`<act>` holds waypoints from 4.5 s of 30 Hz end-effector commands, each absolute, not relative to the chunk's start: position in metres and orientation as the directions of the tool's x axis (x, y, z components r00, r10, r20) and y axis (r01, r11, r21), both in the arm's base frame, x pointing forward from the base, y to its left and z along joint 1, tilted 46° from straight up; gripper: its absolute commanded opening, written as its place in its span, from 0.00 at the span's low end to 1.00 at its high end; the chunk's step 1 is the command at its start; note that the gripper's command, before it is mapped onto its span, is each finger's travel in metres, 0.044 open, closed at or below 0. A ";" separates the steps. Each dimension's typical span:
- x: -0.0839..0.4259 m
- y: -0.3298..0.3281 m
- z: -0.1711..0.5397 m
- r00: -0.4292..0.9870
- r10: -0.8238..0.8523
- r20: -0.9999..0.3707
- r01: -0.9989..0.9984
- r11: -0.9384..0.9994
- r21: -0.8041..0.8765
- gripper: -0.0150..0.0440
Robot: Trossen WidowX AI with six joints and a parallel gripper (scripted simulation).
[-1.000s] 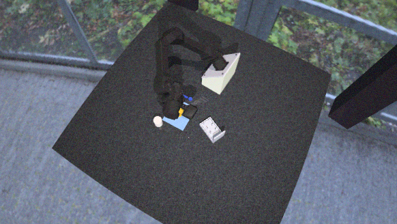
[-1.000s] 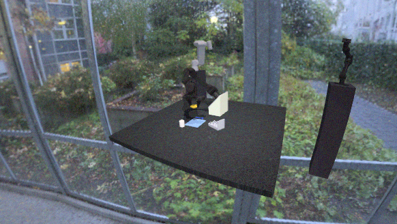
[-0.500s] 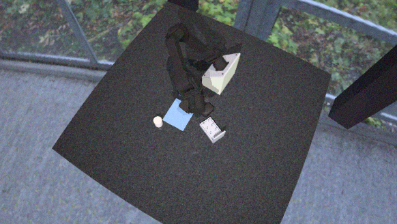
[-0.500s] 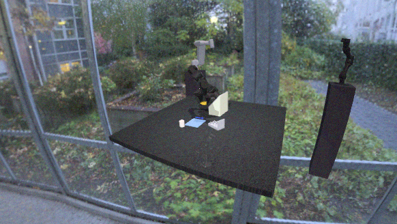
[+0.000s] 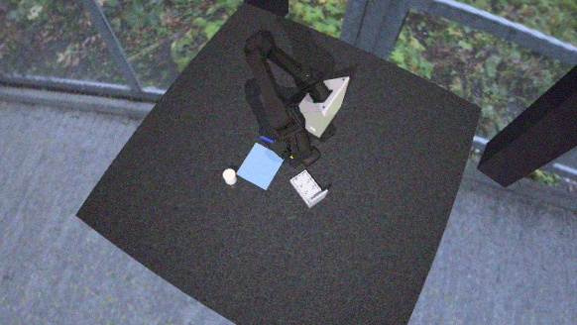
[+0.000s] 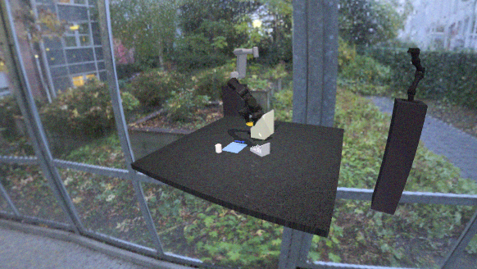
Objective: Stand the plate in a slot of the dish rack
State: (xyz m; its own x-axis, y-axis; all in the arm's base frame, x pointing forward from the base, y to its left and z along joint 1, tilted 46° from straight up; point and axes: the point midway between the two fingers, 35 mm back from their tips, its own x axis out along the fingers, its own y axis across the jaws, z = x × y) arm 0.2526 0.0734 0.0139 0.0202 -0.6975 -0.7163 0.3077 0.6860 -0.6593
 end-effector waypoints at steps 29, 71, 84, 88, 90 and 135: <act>0.239 0.033 -0.052 -0.241 -0.289 -0.926 -0.181 0.951 -0.250 0.25; 0.244 0.000 -0.089 -0.018 0.324 -0.946 -0.774 0.594 0.218 0.25; 0.249 -0.013 -0.087 0.145 0.443 -0.885 -0.914 0.403 0.052 0.25; 0.250 -0.018 -0.086 0.199 0.470 -0.860 -0.937 0.347 -0.027 0.25; 0.250 -0.020 -0.085 0.227 0.482 -0.846 -0.945 0.320 -0.071 0.25; 0.269 -0.005 -0.105 0.341 0.521 -0.782 -0.940 0.203 -0.274 0.25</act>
State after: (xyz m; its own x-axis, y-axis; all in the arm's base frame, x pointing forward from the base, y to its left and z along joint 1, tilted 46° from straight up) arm 0.2677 -0.0083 -0.1004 0.3445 0.5215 -0.7806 -0.9387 0.2003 -0.2805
